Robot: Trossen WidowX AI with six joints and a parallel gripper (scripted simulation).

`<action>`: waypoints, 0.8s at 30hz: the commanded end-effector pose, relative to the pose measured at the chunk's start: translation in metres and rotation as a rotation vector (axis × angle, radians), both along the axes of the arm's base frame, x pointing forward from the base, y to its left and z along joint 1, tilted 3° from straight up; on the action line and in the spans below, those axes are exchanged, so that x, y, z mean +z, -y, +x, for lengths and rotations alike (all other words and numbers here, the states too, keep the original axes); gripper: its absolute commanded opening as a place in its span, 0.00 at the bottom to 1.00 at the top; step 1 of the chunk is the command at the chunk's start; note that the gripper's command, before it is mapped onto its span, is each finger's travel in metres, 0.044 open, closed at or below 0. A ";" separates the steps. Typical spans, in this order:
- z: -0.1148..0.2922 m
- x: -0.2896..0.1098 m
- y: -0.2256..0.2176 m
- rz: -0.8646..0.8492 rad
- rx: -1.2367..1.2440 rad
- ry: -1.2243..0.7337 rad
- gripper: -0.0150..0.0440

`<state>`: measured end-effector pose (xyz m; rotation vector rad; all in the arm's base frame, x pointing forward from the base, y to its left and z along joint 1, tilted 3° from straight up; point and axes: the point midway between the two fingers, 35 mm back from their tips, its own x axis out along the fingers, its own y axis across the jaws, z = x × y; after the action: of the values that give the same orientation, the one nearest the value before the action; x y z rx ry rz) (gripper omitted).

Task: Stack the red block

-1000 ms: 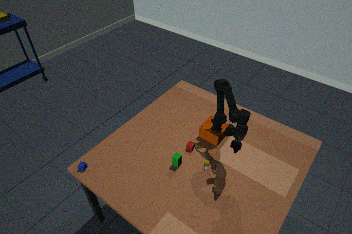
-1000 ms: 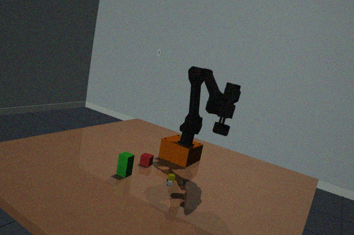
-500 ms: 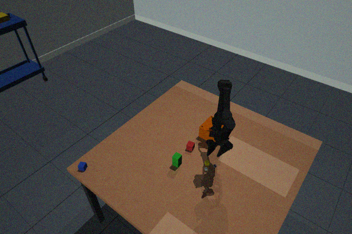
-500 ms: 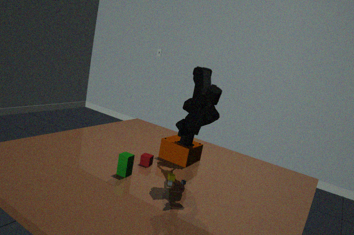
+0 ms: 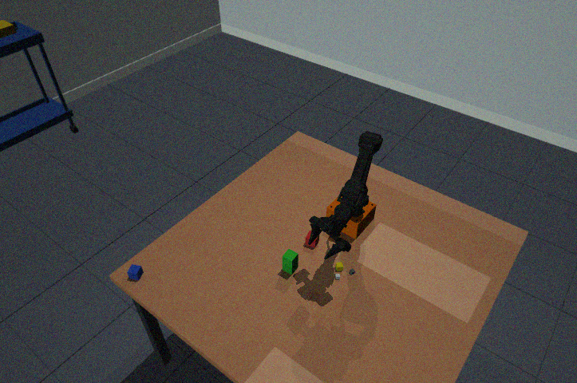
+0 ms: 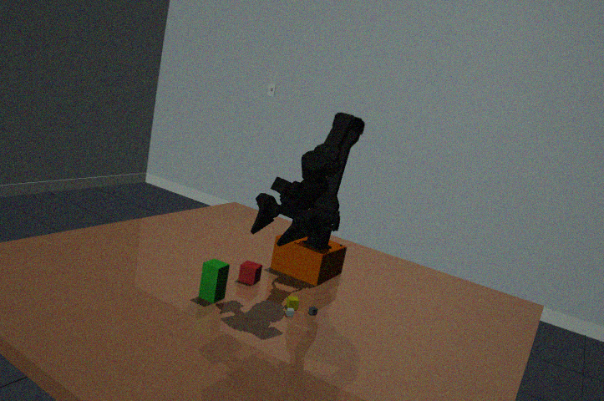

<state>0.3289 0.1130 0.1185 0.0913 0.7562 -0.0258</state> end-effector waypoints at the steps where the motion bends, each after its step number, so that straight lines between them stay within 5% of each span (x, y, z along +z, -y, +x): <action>1: -0.002 -0.014 0.029 -0.110 0.044 -0.105 1.00; 12: -0.035 -0.048 0.106 -0.288 0.201 -0.448 1.00; 24: -0.097 -0.063 0.161 -0.231 0.439 -0.767 1.00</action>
<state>0.2455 -0.0390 0.0559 -0.3350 1.4581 0.2061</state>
